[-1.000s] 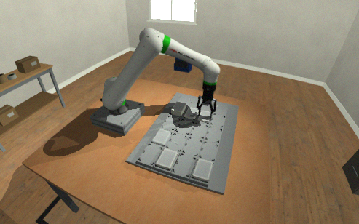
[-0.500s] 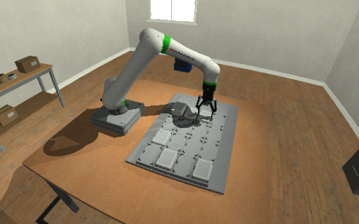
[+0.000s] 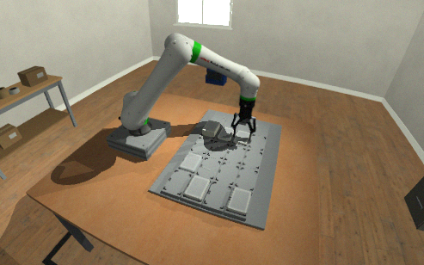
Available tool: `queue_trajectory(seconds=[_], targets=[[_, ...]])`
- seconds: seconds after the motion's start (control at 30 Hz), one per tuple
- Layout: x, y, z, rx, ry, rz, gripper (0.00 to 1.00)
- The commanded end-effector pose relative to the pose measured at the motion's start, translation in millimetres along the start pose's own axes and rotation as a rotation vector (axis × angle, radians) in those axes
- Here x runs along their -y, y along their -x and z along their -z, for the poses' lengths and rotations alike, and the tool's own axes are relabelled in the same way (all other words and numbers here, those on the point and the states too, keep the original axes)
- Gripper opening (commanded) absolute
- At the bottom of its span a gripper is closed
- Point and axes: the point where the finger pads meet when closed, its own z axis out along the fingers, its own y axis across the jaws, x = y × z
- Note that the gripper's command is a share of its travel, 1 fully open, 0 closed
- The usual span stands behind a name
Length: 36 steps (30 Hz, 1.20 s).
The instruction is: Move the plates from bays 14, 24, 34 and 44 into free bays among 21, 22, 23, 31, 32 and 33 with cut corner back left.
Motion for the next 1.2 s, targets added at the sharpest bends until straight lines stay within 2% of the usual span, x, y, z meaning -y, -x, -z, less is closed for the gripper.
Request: queue_trajectory(seconds=[0.0,1.17], targets=[[1,1,6,0.001,-0.004,0.000,0.70],[1,0,46,0.001,-0.004,0.000,0.70]])
